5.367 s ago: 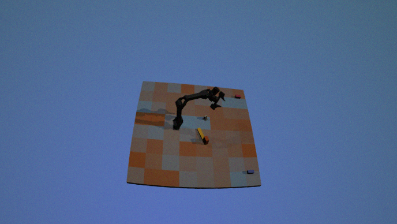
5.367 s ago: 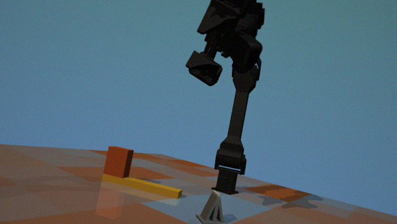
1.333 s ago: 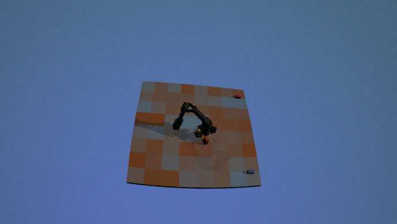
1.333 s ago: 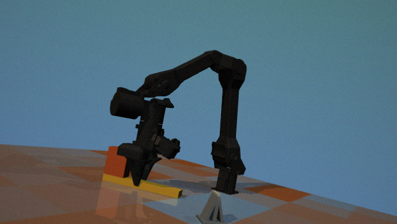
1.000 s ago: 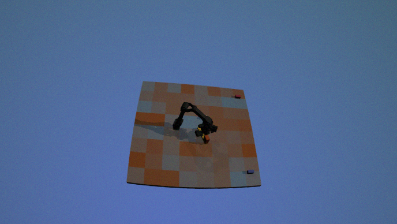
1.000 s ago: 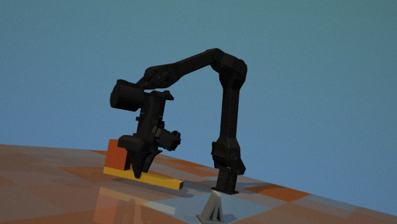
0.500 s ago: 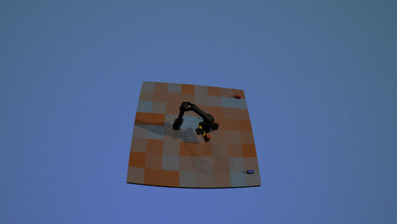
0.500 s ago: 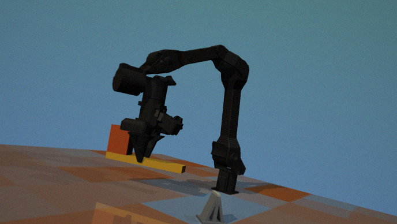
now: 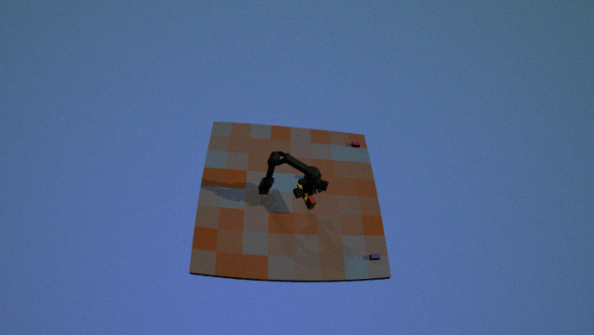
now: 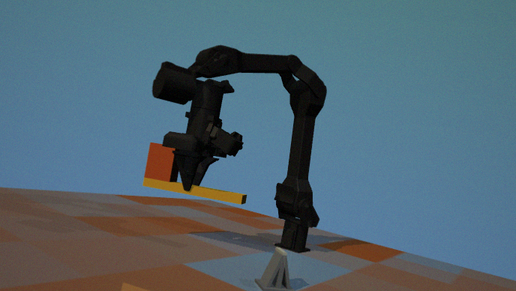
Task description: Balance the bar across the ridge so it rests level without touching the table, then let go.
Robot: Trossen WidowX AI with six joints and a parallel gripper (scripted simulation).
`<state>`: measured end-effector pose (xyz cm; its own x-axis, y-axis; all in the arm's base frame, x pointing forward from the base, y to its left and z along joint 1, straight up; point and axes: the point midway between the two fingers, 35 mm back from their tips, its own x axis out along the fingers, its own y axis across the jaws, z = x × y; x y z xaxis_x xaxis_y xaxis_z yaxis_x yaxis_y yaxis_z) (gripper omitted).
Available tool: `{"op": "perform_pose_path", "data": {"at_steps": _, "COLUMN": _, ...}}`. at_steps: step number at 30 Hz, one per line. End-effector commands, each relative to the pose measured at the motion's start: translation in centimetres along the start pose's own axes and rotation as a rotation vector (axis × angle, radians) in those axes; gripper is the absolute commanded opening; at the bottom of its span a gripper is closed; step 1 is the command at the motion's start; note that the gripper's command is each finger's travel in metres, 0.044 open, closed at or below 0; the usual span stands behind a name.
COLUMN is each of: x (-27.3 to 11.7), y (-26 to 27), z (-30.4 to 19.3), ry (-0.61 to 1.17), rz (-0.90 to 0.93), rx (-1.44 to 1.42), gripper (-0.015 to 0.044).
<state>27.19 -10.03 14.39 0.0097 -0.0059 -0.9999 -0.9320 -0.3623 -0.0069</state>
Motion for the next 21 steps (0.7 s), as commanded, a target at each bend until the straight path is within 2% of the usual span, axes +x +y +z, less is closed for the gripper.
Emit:
{"op": "perform_pose_path", "data": {"at_steps": 1, "x": -0.9, "y": 0.0, "z": 0.1, "ry": 0.008, "rz": -0.013, "rx": -0.004, "gripper": 0.0000}}
{"op": "perform_pose_path", "data": {"at_steps": 21, "x": -1.1, "y": -4.9, "z": 4.8, "ry": 0.005, "rz": -0.017, "rx": -0.138, "gripper": 0.0000}}
